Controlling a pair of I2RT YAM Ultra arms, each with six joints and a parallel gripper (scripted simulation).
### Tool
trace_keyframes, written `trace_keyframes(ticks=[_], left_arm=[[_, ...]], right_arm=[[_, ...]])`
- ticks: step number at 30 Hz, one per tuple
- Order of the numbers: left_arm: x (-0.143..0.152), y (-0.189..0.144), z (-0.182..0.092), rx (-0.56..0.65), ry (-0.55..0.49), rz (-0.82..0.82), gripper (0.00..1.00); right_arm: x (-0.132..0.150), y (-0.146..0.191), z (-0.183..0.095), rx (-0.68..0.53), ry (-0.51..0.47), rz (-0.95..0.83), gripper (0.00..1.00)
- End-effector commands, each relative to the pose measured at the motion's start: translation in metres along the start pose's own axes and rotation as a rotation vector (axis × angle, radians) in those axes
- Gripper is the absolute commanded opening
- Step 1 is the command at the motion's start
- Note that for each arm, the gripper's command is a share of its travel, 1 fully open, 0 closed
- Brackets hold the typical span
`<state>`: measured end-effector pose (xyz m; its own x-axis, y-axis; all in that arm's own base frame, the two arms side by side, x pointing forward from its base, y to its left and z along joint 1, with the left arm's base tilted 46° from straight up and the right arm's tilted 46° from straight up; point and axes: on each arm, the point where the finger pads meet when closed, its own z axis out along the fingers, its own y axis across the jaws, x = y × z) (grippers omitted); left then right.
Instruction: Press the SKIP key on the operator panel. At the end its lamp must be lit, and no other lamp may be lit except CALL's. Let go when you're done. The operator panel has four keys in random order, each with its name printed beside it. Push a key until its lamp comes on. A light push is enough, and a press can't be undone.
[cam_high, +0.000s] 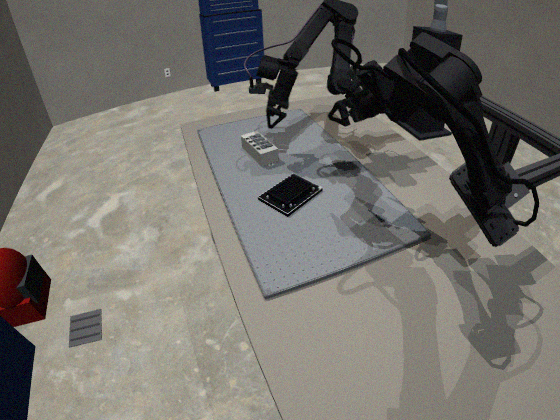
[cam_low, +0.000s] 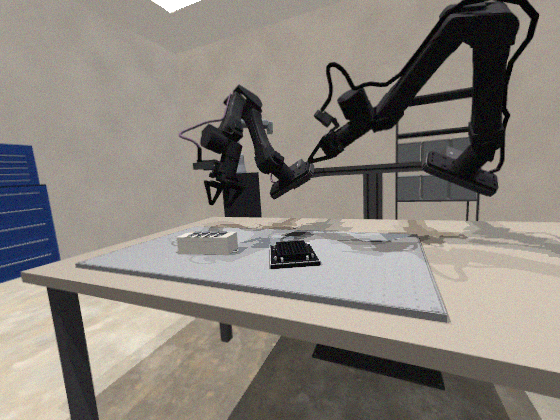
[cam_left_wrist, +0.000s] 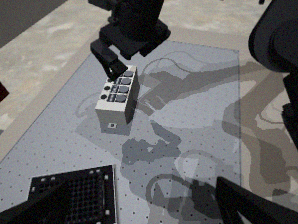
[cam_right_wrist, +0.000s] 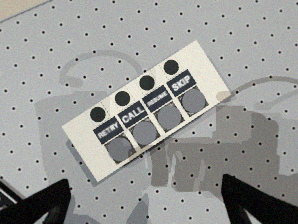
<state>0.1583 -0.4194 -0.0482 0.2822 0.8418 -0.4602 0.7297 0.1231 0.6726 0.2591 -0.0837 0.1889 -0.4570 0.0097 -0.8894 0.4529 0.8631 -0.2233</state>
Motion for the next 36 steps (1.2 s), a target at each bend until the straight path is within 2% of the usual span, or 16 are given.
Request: trace_keyframes(ticks=[1, 16, 18, 21, 25, 27, 29, 36], left_arm=[[-0.038, 0.011, 0.0, -0.086, -0.094, -0.07, 1.0], [-0.035, 0.014, 0.0, -0.089, -0.088, -0.072, 1.0], [-0.035, 0.014, 0.0, -0.089, -0.088, -0.072, 1.0], [-0.035, 0.014, 0.0, -0.089, -0.088, -0.072, 1.0], [-0.035, 0.014, 0.0, -0.089, -0.088, -0.072, 1.0], [-0.035, 0.014, 0.0, -0.089, -0.088, -0.072, 1.0], [-0.035, 0.014, 0.0, -0.089, -0.088, -0.072, 1.0], [-0.035, 0.014, 0.0, -0.089, -0.088, -0.072, 1.0]], right_arm=[[-0.009, -0.005, -0.007, -0.027, 0.0, -0.015, 1.0], [-0.012, -0.005, -0.007, -0.026, -0.013, 0.0, 1.0], [-0.006, -0.002, -0.005, -0.03, 0.004, -0.012, 1.0], [-0.007, -0.002, -0.005, -0.039, 0.016, 0.046, 0.66], [-0.005, -0.003, 0.002, -0.035, 0.077, 0.215, 0.21], [-0.005, -0.003, 0.002, -0.035, 0.077, 0.215, 0.21], [-0.008, -0.007, 0.008, -0.016, 0.122, 0.336, 0.0], [-0.02, -0.025, 0.031, 0.068, 0.268, 0.735, 0.0]])
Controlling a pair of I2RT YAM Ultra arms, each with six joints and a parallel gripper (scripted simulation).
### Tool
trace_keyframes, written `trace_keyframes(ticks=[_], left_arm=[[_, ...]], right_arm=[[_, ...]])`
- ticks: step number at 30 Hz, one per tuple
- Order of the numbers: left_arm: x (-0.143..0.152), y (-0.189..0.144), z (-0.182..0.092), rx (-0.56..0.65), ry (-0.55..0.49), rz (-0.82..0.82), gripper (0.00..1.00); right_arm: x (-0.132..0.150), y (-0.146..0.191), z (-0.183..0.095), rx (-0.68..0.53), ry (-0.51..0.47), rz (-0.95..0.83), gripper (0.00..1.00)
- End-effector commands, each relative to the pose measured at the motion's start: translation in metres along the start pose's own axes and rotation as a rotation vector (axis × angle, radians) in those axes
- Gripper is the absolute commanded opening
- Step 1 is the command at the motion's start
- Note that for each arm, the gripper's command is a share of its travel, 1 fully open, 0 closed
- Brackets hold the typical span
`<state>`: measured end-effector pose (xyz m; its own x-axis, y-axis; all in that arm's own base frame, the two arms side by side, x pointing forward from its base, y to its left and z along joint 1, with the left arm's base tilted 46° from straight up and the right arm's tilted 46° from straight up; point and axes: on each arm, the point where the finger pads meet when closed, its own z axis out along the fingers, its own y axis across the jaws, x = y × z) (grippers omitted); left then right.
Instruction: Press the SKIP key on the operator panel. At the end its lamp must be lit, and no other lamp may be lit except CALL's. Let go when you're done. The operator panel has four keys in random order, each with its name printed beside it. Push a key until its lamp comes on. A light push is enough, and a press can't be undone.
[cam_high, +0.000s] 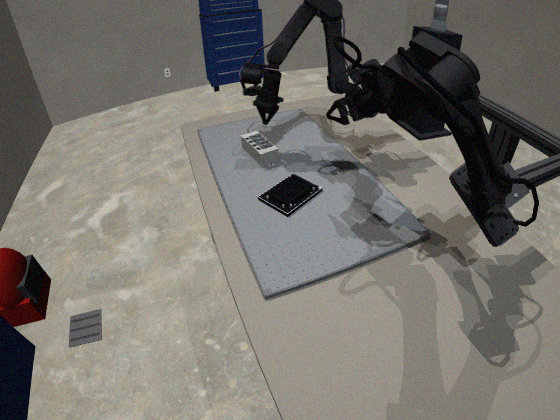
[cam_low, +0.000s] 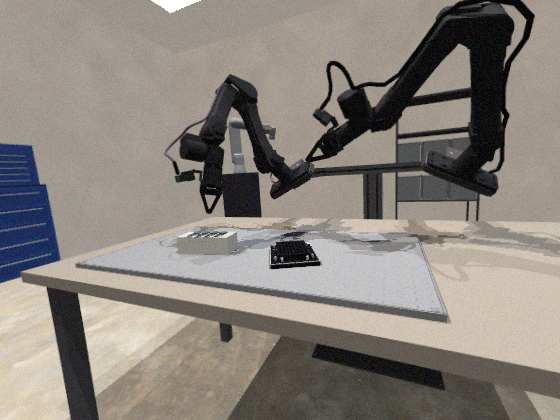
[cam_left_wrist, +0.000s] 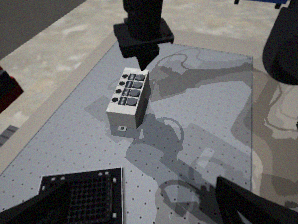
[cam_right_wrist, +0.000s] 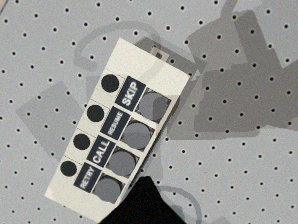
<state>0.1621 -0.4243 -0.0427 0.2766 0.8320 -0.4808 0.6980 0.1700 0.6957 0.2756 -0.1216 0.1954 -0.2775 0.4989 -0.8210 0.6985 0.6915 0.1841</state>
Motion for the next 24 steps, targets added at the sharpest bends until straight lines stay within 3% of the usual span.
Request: trace_keyframes(ticks=[1, 11, 15, 24], left_arm=[[-0.03, 0.007, -0.001, -0.031, -0.074, -0.054, 1.0], [-0.03, 0.007, -0.001, -0.031, -0.074, -0.054, 1.0], [-0.03, 0.007, -0.001, -0.031, -0.074, -0.054, 1.0], [-0.03, 0.007, -0.001, -0.031, -0.074, -0.054, 1.0]], right_arm=[[-0.007, 0.004, 0.003, 0.012, 0.13, 0.273, 0.0], [-0.032, -0.003, 0.019, 0.074, 0.192, 0.516, 0.0], [-0.043, -0.005, 0.023, 0.081, 0.168, 0.523, 0.0], [-0.04, -0.004, 0.022, 0.078, 0.17, 0.523, 0.0]])
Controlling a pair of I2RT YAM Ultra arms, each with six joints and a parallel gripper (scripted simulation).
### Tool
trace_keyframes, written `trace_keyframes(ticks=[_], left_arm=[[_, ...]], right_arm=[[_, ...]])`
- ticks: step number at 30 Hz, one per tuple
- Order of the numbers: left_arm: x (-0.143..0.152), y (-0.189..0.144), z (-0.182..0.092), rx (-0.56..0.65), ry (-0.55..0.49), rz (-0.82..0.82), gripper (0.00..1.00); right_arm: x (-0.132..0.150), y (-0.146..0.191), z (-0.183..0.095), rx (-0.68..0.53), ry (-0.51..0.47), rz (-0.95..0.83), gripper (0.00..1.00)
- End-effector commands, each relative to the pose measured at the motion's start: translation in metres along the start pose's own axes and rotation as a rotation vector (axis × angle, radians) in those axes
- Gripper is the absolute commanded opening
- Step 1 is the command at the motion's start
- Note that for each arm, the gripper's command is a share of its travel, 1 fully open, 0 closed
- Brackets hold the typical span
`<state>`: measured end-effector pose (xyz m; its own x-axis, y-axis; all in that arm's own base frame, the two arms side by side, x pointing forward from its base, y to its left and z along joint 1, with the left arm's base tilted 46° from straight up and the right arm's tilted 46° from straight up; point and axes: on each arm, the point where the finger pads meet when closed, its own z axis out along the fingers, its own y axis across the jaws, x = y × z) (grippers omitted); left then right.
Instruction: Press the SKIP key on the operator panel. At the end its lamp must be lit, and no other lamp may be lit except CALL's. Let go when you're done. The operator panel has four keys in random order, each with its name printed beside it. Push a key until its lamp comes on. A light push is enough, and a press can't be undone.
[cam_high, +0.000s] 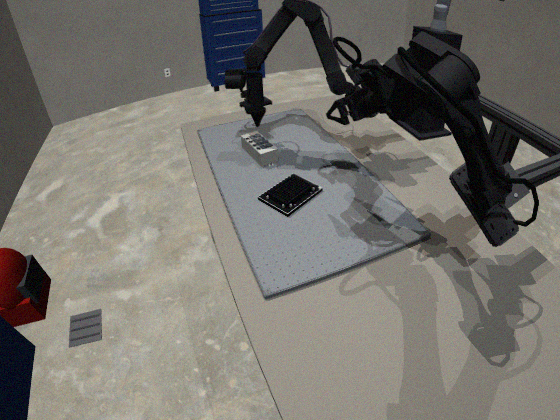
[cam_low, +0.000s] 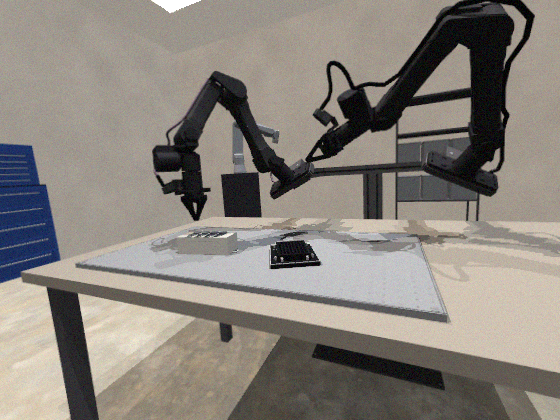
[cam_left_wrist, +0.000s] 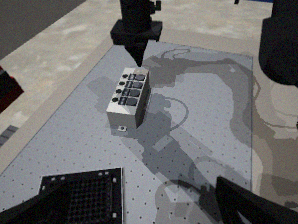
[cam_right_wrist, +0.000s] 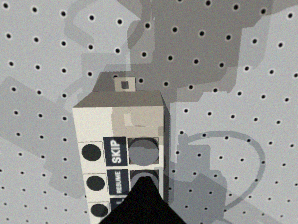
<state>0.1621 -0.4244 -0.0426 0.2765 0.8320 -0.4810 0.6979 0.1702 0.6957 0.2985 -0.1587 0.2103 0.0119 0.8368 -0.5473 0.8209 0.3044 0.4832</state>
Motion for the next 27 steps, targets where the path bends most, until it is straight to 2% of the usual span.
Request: trace_keyframes(ticks=[1, 4, 18, 27], left_arm=[[-0.03, 0.007, -0.001, -0.03, -0.074, -0.054, 1.0], [-0.03, 0.007, -0.001, -0.03, -0.074, -0.054, 1.0], [-0.03, 0.007, -0.001, -0.03, -0.074, -0.054, 1.0], [-0.03, 0.007, -0.001, -0.03, -0.074, -0.054, 1.0]], right_arm=[[-0.001, 0.004, -0.005, -0.007, 0.01, 0.019, 0.0], [-0.001, 0.004, 0.005, -0.01, 0.012, 0.016, 0.0], [-0.003, 0.004, 0.009, -0.006, 0.005, 0.017, 0.0], [0.001, 0.002, 0.024, -0.002, 0.018, 0.007, 0.0]])
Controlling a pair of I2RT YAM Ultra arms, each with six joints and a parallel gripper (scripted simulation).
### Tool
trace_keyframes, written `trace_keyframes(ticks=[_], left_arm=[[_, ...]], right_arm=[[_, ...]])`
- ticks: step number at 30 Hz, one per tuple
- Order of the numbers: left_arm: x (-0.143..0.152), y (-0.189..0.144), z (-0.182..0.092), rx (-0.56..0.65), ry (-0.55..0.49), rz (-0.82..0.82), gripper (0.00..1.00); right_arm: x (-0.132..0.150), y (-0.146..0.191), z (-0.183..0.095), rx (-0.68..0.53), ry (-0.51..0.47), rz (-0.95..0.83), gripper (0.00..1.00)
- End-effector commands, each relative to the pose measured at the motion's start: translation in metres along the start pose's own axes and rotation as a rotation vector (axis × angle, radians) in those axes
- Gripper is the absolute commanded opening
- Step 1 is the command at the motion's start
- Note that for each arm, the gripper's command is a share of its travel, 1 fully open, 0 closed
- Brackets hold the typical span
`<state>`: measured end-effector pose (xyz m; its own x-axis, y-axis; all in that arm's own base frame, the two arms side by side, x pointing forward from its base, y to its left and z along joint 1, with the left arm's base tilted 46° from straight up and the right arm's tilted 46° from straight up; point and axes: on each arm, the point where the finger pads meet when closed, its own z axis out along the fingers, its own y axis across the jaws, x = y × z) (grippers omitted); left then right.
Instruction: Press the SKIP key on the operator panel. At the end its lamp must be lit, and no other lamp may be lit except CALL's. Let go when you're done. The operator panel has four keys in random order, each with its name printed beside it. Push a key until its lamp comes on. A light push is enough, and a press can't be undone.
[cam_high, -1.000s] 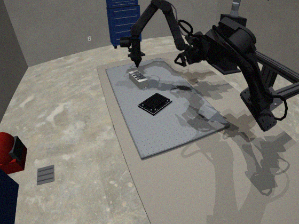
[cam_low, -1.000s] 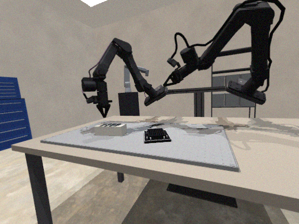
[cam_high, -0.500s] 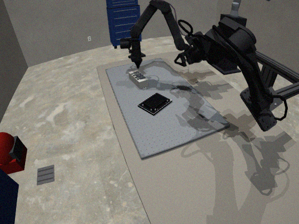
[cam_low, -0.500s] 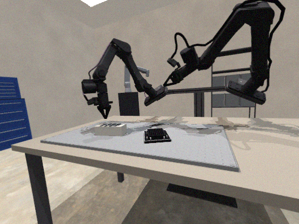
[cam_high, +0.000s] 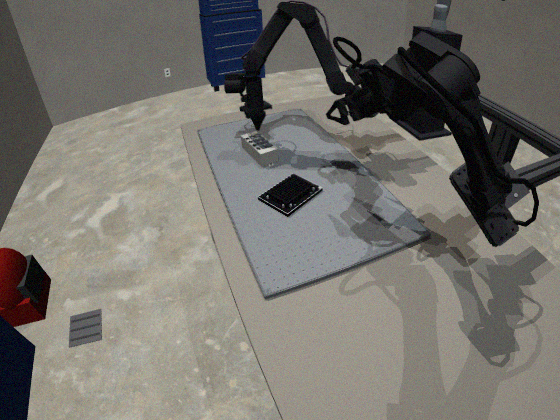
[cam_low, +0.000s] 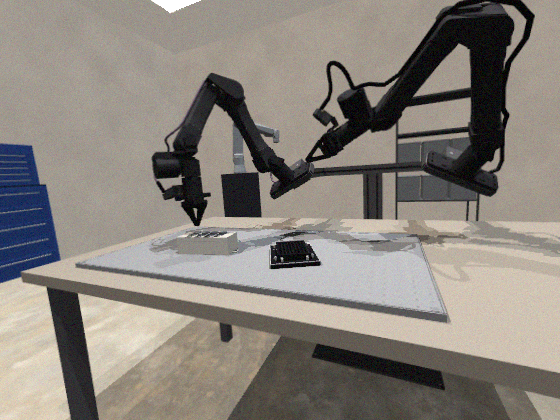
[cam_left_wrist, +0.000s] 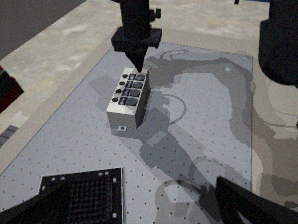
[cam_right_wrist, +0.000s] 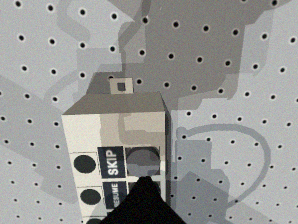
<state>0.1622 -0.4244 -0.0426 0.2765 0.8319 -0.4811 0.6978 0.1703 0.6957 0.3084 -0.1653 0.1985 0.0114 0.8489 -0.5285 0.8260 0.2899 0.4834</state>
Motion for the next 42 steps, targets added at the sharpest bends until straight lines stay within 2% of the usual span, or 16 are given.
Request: trace_keyframes(ticks=[1, 12, 18, 20, 28, 42], left_arm=[[-0.03, 0.007, -0.001, -0.03, -0.074, -0.054, 1.0], [-0.03, 0.007, -0.001, -0.03, -0.074, -0.054, 1.0], [-0.03, 0.007, -0.001, -0.03, -0.074, -0.054, 1.0], [-0.03, 0.007, -0.001, -0.03, -0.074, -0.054, 1.0], [-0.03, 0.007, -0.001, -0.03, -0.074, -0.054, 1.0], [-0.03, 0.007, -0.001, -0.03, -0.074, -0.054, 1.0]], right_arm=[[0.0, 0.002, 0.009, -0.012, -0.001, -0.005, 0.0], [-0.001, 0.002, 0.017, -0.011, -0.001, -0.005, 0.0], [-0.002, 0.002, 0.015, -0.018, -0.007, -0.004, 0.0], [-0.011, 0.012, 0.005, -0.057, -0.028, 0.015, 0.0], [-0.011, 0.012, 0.005, -0.056, -0.03, 0.015, 0.0], [-0.003, 0.004, 0.021, -0.023, -0.01, 0.0, 0.0]])
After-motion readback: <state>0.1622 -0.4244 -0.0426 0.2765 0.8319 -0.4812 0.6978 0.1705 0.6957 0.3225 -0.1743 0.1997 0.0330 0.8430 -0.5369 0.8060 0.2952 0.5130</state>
